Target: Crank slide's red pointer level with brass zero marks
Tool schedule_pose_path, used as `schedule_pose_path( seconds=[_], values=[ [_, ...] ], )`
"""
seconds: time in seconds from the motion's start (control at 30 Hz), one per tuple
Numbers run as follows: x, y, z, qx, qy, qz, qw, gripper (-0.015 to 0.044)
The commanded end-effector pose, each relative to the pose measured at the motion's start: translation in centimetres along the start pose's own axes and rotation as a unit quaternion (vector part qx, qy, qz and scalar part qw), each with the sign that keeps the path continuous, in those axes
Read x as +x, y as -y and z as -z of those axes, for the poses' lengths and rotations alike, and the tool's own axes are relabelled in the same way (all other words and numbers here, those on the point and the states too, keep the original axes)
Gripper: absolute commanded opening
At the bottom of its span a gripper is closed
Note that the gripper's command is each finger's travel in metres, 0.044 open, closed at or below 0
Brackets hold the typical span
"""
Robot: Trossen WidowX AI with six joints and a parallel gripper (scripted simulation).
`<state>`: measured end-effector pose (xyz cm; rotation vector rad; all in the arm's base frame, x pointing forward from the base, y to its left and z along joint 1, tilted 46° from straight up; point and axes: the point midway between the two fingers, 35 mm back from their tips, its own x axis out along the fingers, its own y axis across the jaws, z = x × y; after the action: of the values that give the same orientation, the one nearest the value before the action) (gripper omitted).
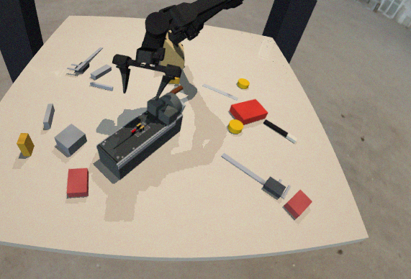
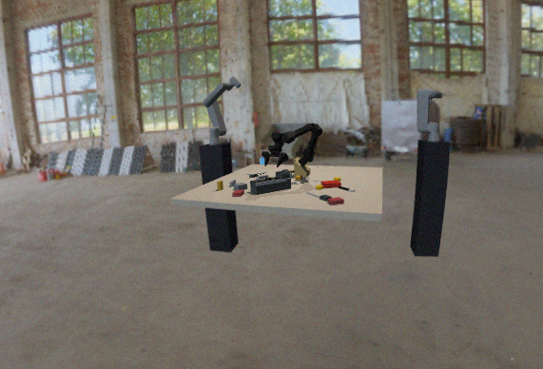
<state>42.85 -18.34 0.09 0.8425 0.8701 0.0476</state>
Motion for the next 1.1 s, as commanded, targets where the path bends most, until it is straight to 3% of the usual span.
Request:
schedule_pose_path(
  seconds=[0.0, 0.57, 0.87, 1.07],
  values=[
    [0.6, 0.3, 0.7, 0.006, -0.001, 0.004, 1.000, 0.0440],
    [0.5, 0.3, 0.6, 0.006, -0.001, 0.004, 1.000, 0.0440],
    [-3.5, 0.4, -2.6, 0.002, -0.001, 0.002, 1.000, 0.0440],
    [-4.2, -1.1, -1.8, 0.029, -0.002, 0.024, 0.999, 0.0440]
  ],
)
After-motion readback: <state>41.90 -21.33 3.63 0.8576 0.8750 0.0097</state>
